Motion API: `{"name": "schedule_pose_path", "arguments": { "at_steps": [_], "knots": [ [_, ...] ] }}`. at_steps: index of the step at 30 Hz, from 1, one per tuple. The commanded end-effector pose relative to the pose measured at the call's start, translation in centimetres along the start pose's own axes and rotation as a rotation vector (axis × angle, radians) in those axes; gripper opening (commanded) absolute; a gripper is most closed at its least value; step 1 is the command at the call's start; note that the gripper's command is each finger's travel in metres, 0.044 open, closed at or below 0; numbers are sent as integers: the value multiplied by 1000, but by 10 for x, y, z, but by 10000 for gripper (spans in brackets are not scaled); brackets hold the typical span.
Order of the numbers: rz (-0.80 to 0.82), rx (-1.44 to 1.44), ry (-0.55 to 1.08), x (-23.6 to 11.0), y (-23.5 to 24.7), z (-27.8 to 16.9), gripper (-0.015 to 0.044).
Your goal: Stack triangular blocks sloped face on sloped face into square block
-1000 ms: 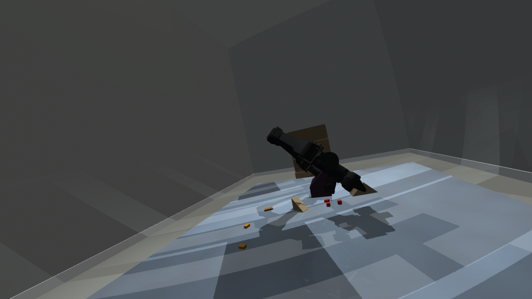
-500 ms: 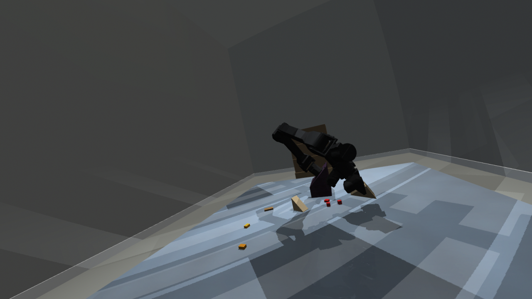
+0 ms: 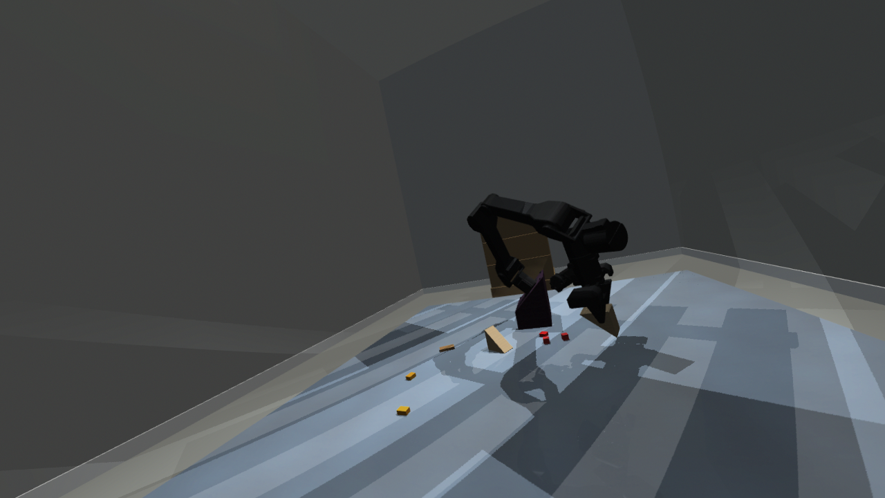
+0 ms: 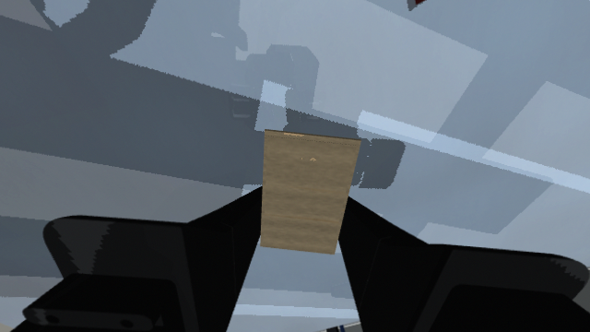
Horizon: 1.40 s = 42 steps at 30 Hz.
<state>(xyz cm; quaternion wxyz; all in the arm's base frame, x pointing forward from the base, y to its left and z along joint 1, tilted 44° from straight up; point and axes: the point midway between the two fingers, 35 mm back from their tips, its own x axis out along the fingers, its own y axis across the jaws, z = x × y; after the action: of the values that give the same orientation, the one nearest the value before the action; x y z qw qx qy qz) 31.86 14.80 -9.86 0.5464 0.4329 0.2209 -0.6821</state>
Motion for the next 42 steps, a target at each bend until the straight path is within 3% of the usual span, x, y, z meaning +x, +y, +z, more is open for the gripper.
{"name": "schedule_pose_path", "arguments": {
  "at_steps": [1,12,42],
  "knots": [
    [73,82,-63,-3,-1,-3,0],
    [144,152,-104,-9,0,-4,0],
    [141,138,-105,-72,13,123,0]
  ]
}}
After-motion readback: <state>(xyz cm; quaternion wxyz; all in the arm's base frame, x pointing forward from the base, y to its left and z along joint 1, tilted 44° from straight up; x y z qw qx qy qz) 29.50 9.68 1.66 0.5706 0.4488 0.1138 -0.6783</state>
